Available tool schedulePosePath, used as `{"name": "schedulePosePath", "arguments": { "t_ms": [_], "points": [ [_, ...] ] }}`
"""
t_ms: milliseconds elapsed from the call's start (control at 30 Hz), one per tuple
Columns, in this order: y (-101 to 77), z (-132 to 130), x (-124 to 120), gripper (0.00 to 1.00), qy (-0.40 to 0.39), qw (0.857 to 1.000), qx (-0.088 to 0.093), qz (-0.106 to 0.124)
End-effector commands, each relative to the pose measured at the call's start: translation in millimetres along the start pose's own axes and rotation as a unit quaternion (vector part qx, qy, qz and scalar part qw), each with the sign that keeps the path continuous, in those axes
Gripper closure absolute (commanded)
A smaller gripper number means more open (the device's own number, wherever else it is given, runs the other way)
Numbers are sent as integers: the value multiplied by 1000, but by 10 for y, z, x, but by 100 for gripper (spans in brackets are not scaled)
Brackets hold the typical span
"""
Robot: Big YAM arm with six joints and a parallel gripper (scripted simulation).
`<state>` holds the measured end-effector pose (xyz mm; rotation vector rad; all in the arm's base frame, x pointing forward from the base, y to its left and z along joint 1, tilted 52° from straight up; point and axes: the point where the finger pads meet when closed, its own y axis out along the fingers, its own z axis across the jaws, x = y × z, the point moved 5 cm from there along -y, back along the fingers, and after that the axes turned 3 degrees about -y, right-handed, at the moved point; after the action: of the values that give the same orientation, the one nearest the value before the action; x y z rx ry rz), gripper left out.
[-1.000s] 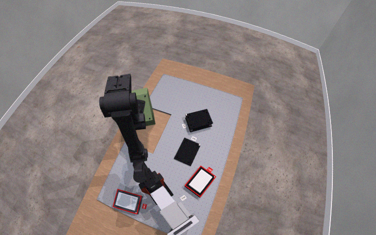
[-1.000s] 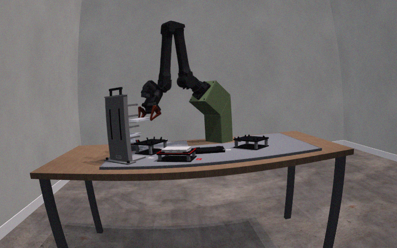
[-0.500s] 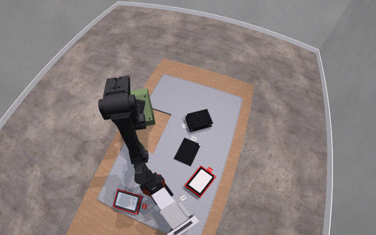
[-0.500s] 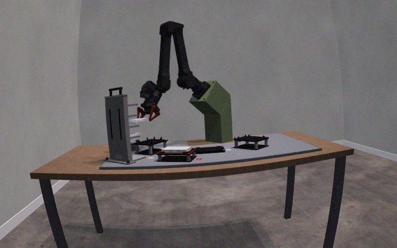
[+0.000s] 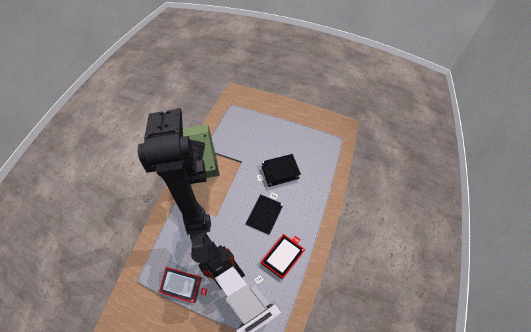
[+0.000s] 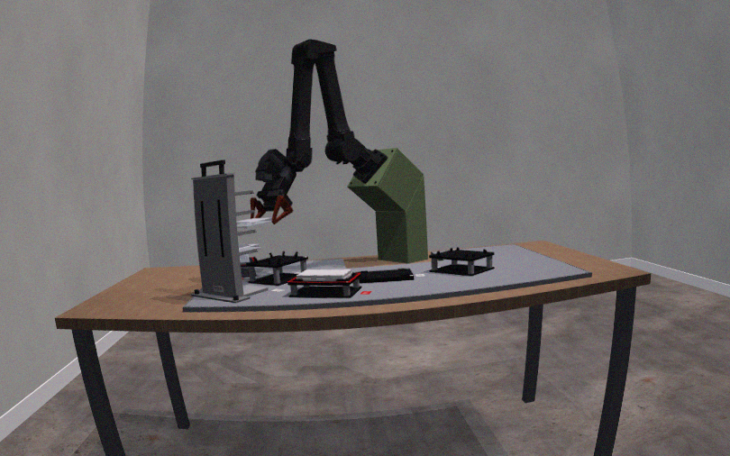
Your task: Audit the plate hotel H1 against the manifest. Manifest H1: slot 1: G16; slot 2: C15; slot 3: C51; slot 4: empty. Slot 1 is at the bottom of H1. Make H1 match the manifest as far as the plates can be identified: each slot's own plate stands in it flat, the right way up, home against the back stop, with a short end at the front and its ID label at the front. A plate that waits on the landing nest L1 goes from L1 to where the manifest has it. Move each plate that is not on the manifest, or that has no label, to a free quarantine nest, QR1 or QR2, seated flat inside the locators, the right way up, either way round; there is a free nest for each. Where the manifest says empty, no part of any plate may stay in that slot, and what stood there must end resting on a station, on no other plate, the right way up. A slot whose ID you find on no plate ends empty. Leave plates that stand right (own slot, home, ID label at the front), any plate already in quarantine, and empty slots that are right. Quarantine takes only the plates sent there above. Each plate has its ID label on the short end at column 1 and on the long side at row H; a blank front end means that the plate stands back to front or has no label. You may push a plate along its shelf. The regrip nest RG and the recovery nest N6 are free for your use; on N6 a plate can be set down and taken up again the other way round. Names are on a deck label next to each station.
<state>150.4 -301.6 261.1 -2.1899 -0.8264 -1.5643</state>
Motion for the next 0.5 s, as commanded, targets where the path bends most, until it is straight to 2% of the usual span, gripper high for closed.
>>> {"name": "schedulePosePath", "arguments": {
  "t_ms": [0, 467],
  "points": [
    [96, 7, 106, 14, -9, 1000, 6, -9],
    [162, 4, 159, 14, -10, 1000, 6, -10]
  ]
}}
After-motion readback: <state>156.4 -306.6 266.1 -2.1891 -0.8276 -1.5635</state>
